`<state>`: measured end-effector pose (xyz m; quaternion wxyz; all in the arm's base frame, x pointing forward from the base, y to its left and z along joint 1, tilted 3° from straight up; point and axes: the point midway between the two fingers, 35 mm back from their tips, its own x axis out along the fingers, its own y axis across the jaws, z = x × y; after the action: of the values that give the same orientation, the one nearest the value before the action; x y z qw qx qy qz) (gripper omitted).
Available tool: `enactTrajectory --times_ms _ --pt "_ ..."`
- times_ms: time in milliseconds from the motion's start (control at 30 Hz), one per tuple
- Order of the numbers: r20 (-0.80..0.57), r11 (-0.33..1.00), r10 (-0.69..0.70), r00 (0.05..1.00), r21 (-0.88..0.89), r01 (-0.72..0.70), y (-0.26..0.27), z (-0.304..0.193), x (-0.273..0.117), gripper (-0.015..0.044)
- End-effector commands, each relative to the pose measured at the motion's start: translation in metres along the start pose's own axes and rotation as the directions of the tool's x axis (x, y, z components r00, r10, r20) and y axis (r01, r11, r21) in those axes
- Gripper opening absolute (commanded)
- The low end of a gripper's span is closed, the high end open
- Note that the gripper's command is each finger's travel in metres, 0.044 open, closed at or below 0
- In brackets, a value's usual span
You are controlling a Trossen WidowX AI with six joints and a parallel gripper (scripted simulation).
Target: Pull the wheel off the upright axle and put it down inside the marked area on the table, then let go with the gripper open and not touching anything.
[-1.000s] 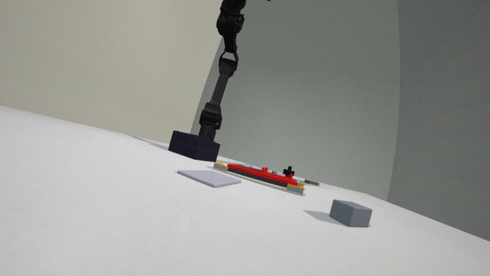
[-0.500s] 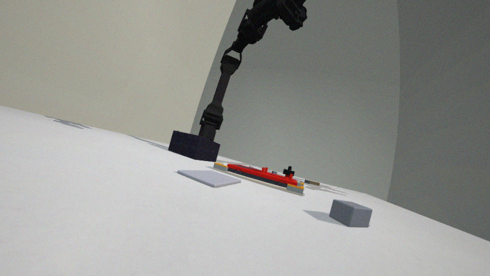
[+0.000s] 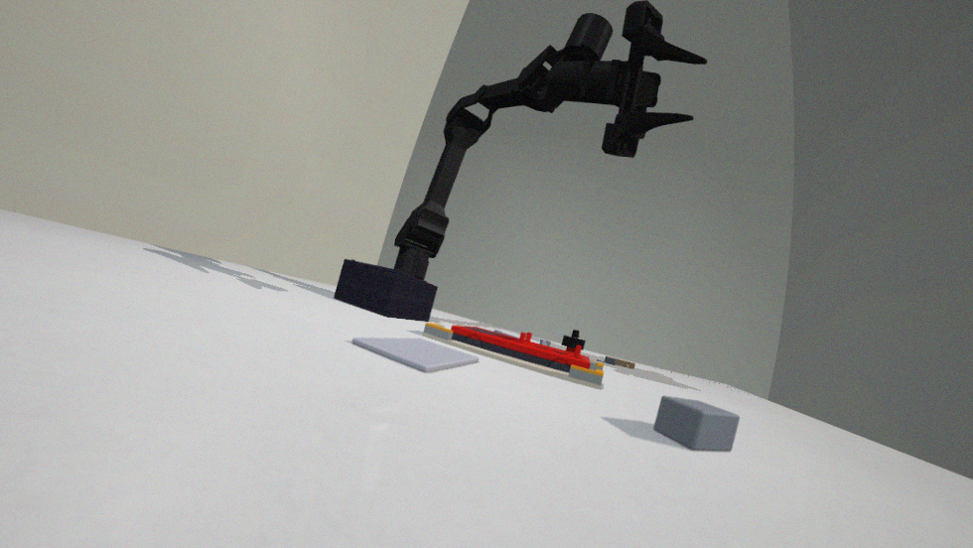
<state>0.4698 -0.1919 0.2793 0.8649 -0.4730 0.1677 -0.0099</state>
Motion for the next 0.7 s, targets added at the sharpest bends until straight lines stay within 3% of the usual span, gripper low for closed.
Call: enactTrajectory --times_ms 0,333,667 --pt "-0.029 0.98 0.145 0.989 0.144 -0.139 0.044 0.011 0.014 0.03" --pt "-0.106 0.8 0.486 0.868 0.453 -0.392 0.153 0.042 0.017 0.03" --pt "-0.235 0.583 0.746 0.623 0.683 -0.44 0.255 0.067 -0.017 0.03"
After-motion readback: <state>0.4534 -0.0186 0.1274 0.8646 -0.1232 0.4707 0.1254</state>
